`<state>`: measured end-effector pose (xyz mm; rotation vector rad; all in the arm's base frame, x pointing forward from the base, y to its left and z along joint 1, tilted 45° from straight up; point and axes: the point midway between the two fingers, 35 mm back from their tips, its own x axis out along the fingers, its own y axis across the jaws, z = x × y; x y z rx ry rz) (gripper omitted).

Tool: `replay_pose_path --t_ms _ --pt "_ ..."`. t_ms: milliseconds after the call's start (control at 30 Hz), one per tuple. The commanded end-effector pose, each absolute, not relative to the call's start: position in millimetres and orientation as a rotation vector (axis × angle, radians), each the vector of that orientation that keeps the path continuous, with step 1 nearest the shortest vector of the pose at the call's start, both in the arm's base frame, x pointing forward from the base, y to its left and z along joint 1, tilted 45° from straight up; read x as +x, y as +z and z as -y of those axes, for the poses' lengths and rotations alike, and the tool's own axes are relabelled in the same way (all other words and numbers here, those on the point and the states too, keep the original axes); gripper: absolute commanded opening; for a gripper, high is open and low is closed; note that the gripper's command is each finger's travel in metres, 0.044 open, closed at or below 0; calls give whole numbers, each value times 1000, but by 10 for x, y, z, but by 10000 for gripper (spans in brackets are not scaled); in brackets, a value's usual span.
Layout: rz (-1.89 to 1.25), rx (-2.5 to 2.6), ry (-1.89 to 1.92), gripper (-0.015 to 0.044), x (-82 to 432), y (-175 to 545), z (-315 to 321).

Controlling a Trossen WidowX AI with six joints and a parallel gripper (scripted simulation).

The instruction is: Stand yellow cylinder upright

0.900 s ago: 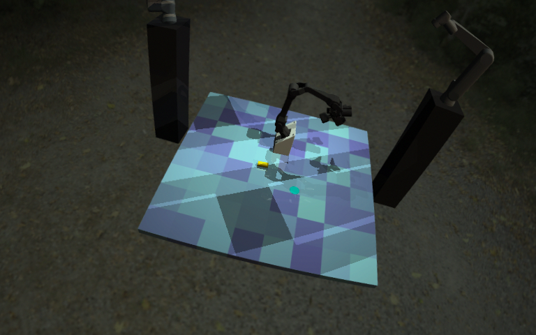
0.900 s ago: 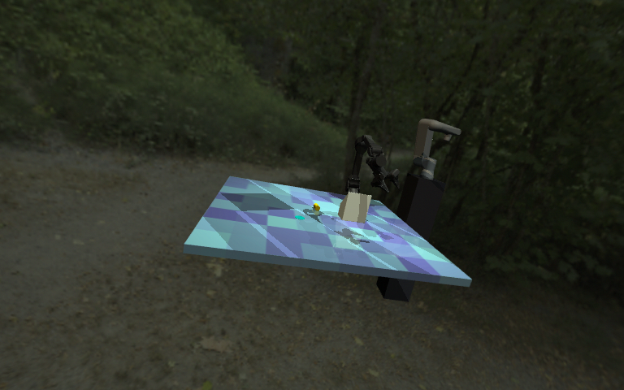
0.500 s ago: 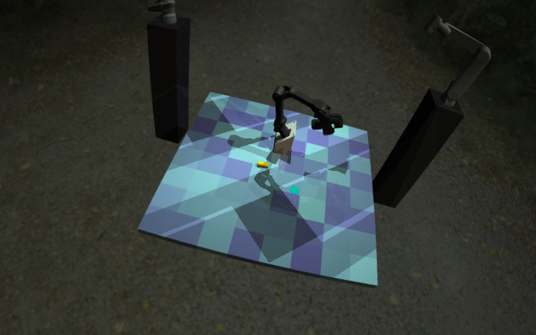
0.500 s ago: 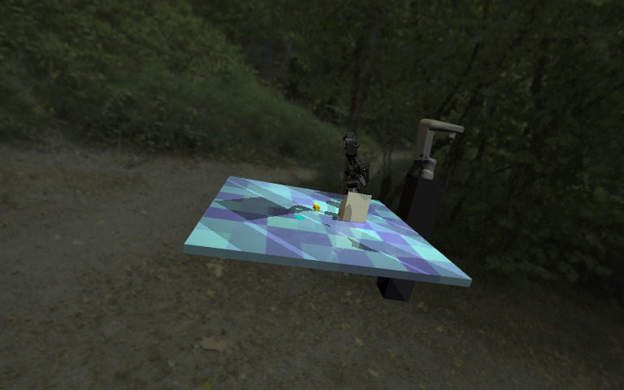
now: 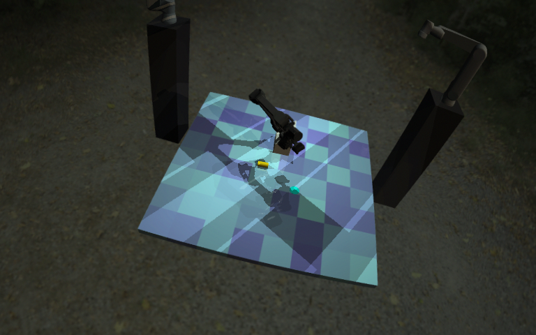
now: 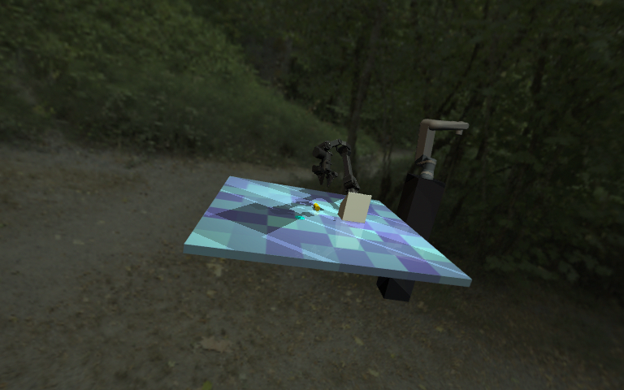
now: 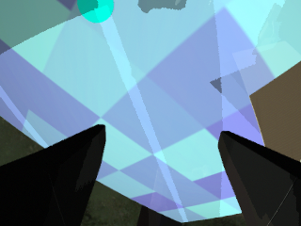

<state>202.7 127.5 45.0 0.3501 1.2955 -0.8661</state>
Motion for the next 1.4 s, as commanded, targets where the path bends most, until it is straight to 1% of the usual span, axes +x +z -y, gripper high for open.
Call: replay_pose_path --t_ms 0,200,267,467,633,767,933,1200,1367 --pt "-1105 424 -1014 309 2148 645 -720" --pt "-740 529 -1263 309 2135 1029 222" --pt "-657 544 -1316 309 2083 1114 415" --pt "-650 549 -1322 309 2103 1058 483" --pt "-658 558 -1319 309 2227 604 887" --pt "-643 544 -1323 309 2210 365 1202" --pt "-642 543 -1323 309 2207 355 1217" --pt "-642 543 -1323 105 2207 355 1217" --pt "-643 543 -1322 105 2209 360 1209"
